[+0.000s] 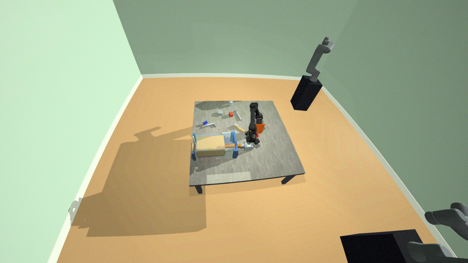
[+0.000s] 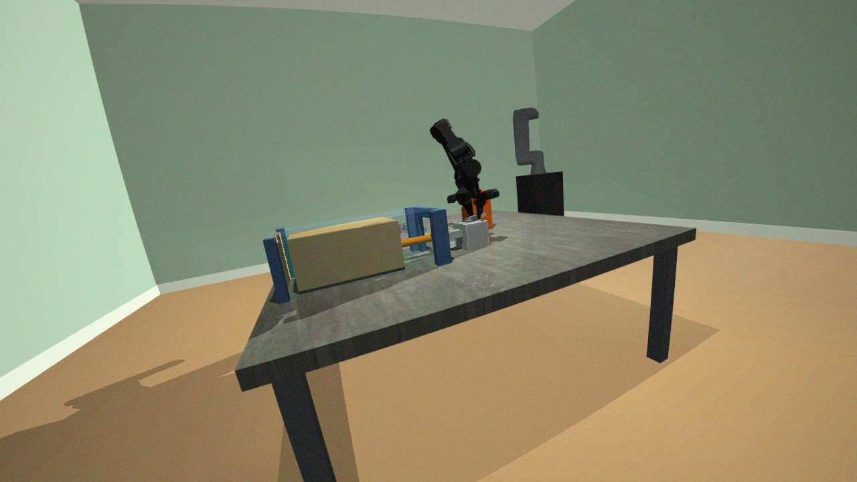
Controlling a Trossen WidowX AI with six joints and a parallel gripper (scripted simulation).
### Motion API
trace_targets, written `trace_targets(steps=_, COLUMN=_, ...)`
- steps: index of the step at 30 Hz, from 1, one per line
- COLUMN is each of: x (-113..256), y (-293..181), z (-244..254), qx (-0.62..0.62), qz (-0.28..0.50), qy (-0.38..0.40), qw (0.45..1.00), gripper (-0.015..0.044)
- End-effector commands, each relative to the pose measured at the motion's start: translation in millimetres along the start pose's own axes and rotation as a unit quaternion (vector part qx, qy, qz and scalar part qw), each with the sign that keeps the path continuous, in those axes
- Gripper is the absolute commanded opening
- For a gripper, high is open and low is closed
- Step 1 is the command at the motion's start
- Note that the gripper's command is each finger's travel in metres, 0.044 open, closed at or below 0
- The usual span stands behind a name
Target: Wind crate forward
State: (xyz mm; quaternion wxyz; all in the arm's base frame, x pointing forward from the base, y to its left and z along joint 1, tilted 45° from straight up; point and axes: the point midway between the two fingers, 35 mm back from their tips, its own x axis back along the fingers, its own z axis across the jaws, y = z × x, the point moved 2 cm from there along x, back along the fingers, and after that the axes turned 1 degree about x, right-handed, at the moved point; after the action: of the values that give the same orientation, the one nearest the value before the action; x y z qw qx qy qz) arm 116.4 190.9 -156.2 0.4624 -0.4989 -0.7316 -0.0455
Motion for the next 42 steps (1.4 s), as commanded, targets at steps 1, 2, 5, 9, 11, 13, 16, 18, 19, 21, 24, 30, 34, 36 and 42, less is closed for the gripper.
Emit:
trace_targets(steps=1, x=-4.0, y=0.1, z=1.8, qx=-0.016, qz=0.002, qy=0.001, qw=1.000, gripper=0.0000)
trace_targets(steps=2, x=-4.0, y=0.1, z=1.8, qx=-0.016, qz=0.002, qy=0.001, qw=1.000, gripper=0.0000)
trace_targets(steps=5, x=-4.2, y=0.3, z=0.0, qx=0.002, qz=0.003, qy=0.000, qw=1.000, gripper=0.0000)
trace_targets(steps=9, x=-4.4, y=0.3, z=-0.3, qx=0.004, qz=0.003, qy=0.000, qw=1.000, gripper=0.0000)
trace_targets(steps=11, x=-4.4, y=0.3, z=-0.3, qx=0.004, qz=0.003, qy=0.000, qw=1.000, gripper=0.0000)
trace_targets(steps=13, x=-4.4, y=0.3, z=-0.3, qx=0.004, qz=0.003, qy=0.000, qw=1.000, gripper=0.0000)
trace_targets(steps=16, x=-4.4, y=0.3, z=0.7, qx=-0.007, qz=0.003, qy=0.000, qw=1.000, gripper=0.0000)
trace_targets(steps=18, x=-4.5, y=0.3, z=1.6, qx=-0.017, qz=0.002, qy=0.001, qw=1.000, gripper=0.0000)
trace_targets(steps=19, x=-4.5, y=0.3, z=1.6, qx=-0.017, qz=0.002, qy=0.001, qw=1.000, gripper=0.0000)
trace_targets(steps=21, x=-4.5, y=0.3, z=1.6, qx=-0.017, qz=0.002, qy=0.001, qw=1.000, gripper=0.0000)
trace_targets(steps=24, x=-4.6, y=0.4, z=1.6, qx=-0.017, qz=0.002, qy=0.001, qw=1.000, gripper=0.0000)
trace_targets(steps=30, x=-4.6, y=0.4, z=3.5, qx=-0.039, qz=0.002, qy=0.003, qw=0.999, gripper=0.0000)
trace_targets(steps=34, x=-4.6, y=0.4, z=3.5, qx=-0.039, qz=0.002, qy=0.003, qw=0.999, gripper=0.0000)
trace_targets(steps=36, x=-4.7, y=0.4, z=3.4, qx=-0.039, qz=0.002, qy=0.003, qw=0.999, gripper=0.0000)
trace_targets(steps=42, x=-4.7, y=0.4, z=0.2, qx=-0.002, qz=0.003, qy=0.000, qw=1.000, gripper=0.0000)
